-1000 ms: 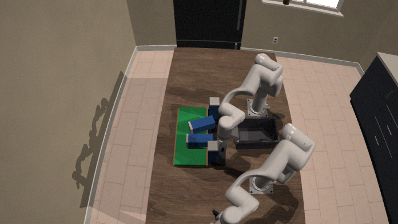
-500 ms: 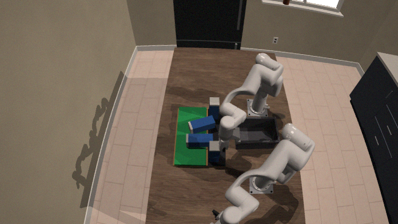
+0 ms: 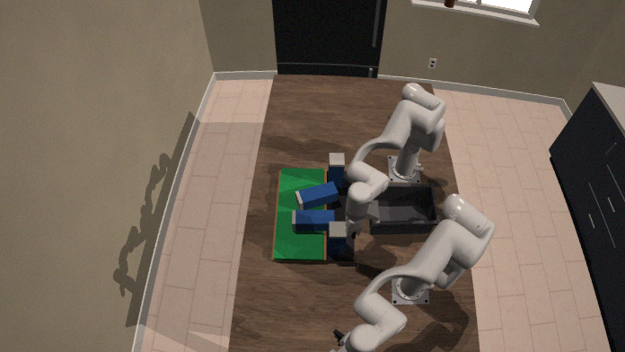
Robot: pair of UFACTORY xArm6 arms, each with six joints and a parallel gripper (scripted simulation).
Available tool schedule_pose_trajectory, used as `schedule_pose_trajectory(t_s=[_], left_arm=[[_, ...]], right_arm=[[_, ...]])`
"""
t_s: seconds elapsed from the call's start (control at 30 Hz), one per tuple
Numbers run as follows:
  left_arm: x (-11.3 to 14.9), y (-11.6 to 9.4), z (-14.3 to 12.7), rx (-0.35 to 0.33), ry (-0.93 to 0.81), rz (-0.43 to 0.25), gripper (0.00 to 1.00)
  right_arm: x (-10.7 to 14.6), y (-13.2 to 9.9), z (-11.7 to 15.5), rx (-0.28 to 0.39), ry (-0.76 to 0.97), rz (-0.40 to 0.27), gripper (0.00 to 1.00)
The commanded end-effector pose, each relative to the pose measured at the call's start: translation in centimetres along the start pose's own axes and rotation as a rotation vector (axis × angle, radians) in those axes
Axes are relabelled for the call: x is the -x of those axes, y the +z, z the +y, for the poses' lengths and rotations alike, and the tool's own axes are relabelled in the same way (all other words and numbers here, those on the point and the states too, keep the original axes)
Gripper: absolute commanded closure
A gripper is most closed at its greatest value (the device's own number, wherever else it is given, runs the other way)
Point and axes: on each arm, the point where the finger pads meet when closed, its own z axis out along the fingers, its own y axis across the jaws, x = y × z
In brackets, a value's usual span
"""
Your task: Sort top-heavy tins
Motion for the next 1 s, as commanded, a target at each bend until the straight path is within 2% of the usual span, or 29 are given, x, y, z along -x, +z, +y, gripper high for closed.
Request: schedule_pose_trajectory(t_s=[0.0,0.97], left_arm=[[-0.09,-0.15,0.0,0.0,0.0,0.004,0.0],[-0.09,-0.15,0.0,0.0,0.0,0.004,0.0]], right_arm=[[0.0,-0.22,0.11,0.005,0.0,-0.003,1.0],[-0.79,-0.22,0.17,0.005,0.001,-0.003,1.0]])
